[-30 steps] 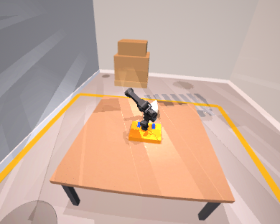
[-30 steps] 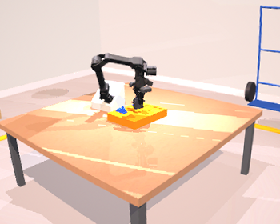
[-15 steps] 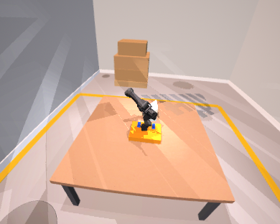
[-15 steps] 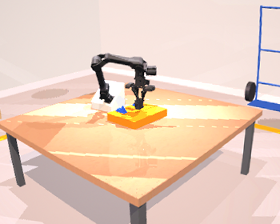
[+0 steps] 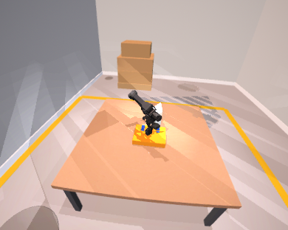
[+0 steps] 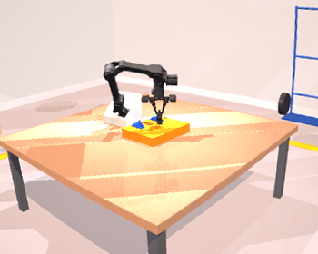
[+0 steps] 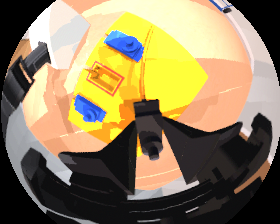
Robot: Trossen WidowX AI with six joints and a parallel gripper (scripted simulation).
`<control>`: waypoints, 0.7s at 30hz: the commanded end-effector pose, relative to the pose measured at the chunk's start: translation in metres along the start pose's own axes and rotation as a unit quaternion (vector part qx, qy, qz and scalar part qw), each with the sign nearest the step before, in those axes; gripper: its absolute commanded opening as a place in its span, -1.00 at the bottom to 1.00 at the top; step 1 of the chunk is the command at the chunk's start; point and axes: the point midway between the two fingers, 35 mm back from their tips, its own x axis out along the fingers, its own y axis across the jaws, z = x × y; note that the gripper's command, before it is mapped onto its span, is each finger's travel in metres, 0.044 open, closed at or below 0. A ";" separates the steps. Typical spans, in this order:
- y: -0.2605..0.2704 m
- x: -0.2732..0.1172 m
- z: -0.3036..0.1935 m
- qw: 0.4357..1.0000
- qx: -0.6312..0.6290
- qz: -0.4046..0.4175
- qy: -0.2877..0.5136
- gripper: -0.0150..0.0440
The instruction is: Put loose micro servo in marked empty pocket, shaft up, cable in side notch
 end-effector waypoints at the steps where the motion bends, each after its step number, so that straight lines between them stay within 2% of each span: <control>1: 0.000 -0.001 0.000 0.997 -0.080 0.000 0.002 -0.49; 10: 0.000 -0.001 0.000 0.972 -0.234 0.000 0.002 -0.49; 21: 0.000 -0.001 0.000 0.915 -0.402 0.001 0.002 -0.49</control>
